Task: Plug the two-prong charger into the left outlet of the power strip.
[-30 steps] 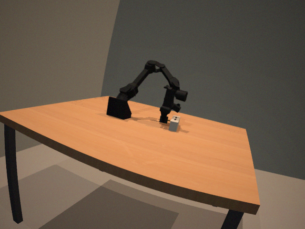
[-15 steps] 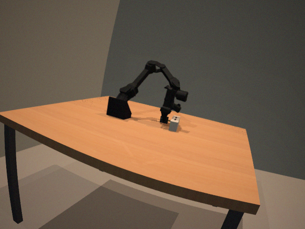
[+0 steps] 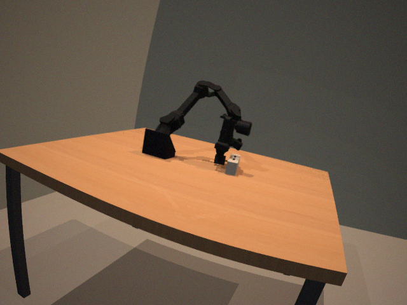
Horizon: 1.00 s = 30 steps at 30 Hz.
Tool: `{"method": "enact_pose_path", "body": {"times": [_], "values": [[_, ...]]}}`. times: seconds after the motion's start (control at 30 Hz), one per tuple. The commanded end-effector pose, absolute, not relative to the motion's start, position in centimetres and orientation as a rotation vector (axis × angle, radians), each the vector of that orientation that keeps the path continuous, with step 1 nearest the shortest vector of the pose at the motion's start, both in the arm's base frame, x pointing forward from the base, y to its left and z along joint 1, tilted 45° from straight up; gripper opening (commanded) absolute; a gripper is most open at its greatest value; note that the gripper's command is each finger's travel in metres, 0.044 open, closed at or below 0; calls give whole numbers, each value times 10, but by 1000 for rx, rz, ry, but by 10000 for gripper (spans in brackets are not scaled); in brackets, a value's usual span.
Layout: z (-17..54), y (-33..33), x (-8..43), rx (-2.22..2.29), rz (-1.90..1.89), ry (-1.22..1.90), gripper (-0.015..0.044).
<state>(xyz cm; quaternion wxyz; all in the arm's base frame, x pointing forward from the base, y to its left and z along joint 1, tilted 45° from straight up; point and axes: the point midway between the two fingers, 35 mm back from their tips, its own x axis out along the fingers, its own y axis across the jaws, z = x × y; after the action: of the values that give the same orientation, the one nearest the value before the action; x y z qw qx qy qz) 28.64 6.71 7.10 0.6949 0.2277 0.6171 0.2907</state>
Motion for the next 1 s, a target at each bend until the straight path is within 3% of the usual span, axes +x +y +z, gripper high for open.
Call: {"method": "enact_pose_path", "body": {"times": [0.0,0.97], "values": [[72,67,288,514,649,1379,0],[73,67,295,514,649,1378,0]]}}
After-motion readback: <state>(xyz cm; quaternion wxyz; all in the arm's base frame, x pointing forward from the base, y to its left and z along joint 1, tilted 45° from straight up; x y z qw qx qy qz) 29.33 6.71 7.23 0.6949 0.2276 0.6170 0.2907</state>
